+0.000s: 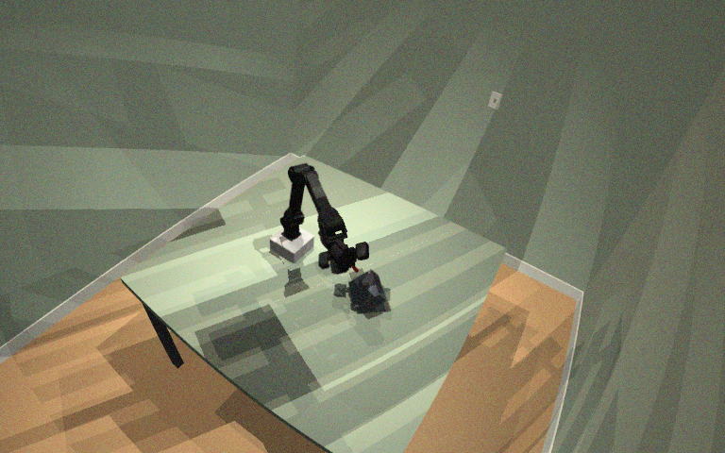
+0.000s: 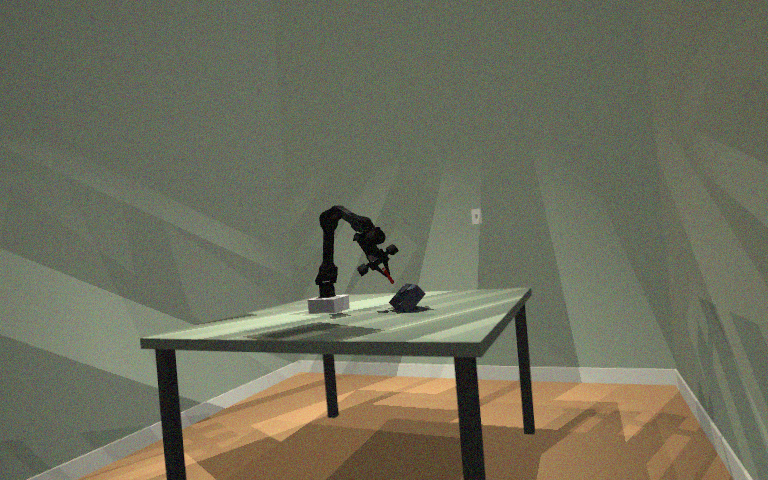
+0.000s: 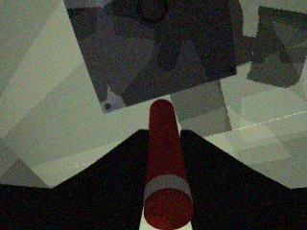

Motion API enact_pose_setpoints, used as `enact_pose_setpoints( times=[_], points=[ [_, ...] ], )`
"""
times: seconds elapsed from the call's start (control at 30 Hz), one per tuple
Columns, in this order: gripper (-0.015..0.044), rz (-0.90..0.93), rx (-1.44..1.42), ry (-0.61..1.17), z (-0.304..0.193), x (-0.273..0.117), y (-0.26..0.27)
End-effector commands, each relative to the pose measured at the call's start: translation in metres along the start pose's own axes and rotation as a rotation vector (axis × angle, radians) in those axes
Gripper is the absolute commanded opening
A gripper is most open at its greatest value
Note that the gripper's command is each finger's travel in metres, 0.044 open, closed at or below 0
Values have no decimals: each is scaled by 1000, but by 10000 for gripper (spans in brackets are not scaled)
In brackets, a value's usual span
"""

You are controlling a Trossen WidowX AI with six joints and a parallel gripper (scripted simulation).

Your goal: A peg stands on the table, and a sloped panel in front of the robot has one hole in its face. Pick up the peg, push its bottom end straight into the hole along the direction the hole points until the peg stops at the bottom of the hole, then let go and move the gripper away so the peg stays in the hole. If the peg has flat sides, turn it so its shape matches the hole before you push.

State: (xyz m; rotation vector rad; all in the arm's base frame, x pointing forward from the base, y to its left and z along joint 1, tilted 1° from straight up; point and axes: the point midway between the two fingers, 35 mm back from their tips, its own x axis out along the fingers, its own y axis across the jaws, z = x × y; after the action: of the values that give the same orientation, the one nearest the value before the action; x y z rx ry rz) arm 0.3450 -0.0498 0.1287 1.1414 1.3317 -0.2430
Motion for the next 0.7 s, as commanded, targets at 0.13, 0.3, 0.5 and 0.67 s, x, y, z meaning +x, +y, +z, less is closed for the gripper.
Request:
enact_pose_setpoints(
  times=[0.13,0.3,0.5,0.67],
  points=[
    [0,39,56,-9,9,-8,-3],
    [0,60,85,-15,14,-12,-6],
    [0,84,120,-22,20,-18,-9],
    [0,105,149,-27,25,-23,-12]
  ],
)
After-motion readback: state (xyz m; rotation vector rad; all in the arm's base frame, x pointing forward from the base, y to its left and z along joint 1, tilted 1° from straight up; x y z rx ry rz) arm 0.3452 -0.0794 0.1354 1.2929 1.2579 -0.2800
